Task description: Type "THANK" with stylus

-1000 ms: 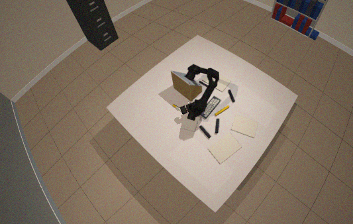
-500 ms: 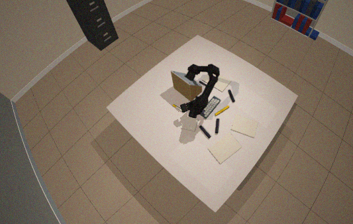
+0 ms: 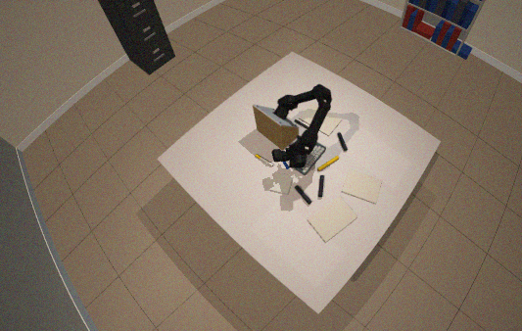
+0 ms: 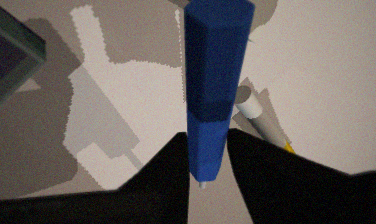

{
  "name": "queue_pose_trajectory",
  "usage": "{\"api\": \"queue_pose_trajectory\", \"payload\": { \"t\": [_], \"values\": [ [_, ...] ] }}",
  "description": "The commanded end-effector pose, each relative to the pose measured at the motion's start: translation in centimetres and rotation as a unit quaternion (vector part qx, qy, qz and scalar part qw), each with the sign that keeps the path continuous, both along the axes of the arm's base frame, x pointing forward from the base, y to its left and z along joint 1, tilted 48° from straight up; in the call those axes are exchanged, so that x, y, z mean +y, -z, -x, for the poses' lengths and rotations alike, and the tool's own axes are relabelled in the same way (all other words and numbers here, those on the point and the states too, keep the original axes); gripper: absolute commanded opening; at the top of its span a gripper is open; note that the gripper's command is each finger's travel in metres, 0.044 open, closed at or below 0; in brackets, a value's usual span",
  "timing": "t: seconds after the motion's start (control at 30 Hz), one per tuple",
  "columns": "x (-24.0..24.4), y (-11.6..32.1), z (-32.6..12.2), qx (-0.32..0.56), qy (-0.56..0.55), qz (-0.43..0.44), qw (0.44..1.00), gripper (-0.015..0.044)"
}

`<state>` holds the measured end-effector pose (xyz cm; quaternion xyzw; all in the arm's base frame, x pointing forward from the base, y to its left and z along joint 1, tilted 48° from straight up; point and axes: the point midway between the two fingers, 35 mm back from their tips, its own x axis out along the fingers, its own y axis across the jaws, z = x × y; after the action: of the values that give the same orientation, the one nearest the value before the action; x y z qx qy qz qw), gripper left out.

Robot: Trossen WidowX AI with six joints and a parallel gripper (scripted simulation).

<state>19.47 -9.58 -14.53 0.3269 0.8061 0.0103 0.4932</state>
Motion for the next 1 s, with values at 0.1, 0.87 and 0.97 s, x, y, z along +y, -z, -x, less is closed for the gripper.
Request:
{"api": "queue_pose_trajectory", "payload": {
  "t": [0.1, 0.87, 0.97],
  "values": [
    [-0.3, -0.6, -1.2, -0.017, 0.045, 0.09, 0.995, 0.0],
    [-0.4, -4.7, -5.7, -0.155, 0.261, 0.281, 0.91, 0.0],
    [-0.3, -5.5, -6.2, -0.178, 0.295, 0.291, 0.893, 0.0]
  ]
}}
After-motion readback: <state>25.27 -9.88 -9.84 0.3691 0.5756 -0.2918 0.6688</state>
